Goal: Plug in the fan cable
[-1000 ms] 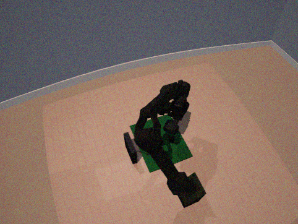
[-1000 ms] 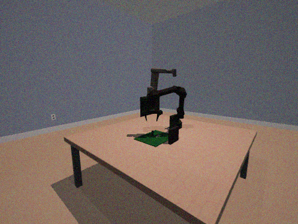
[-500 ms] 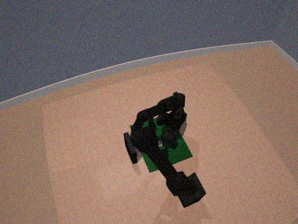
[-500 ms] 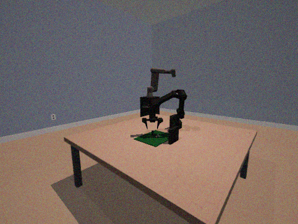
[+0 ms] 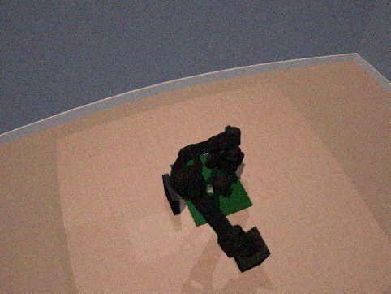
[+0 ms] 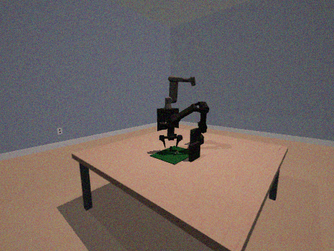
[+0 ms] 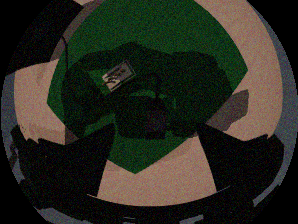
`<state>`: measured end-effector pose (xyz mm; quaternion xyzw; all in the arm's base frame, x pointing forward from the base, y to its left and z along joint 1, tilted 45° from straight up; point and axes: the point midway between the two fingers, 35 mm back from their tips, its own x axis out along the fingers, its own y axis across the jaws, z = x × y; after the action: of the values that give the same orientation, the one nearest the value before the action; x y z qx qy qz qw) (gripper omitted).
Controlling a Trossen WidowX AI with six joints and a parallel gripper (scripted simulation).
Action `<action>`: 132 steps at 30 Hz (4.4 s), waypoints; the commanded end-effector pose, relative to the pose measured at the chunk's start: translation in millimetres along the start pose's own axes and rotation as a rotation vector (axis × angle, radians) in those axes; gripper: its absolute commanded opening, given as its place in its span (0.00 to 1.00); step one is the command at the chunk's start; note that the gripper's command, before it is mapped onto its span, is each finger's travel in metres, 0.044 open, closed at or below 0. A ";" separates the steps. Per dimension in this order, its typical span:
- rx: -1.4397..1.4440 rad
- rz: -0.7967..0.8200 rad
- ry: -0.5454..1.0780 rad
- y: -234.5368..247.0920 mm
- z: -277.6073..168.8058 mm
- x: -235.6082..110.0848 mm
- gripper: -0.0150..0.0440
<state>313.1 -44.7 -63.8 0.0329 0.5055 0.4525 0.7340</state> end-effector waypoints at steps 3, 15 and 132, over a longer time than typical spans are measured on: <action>0.003 0.004 -0.002 1.2 -0.1 9.9 1.00; 0.000 0.003 0.000 1.4 -0.2 17.3 0.82; 0.317 0.007 -0.002 39.5 52.7 -30.2 0.25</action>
<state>324.9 -20.3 2.8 -0.1312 0.3901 0.5553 0.7226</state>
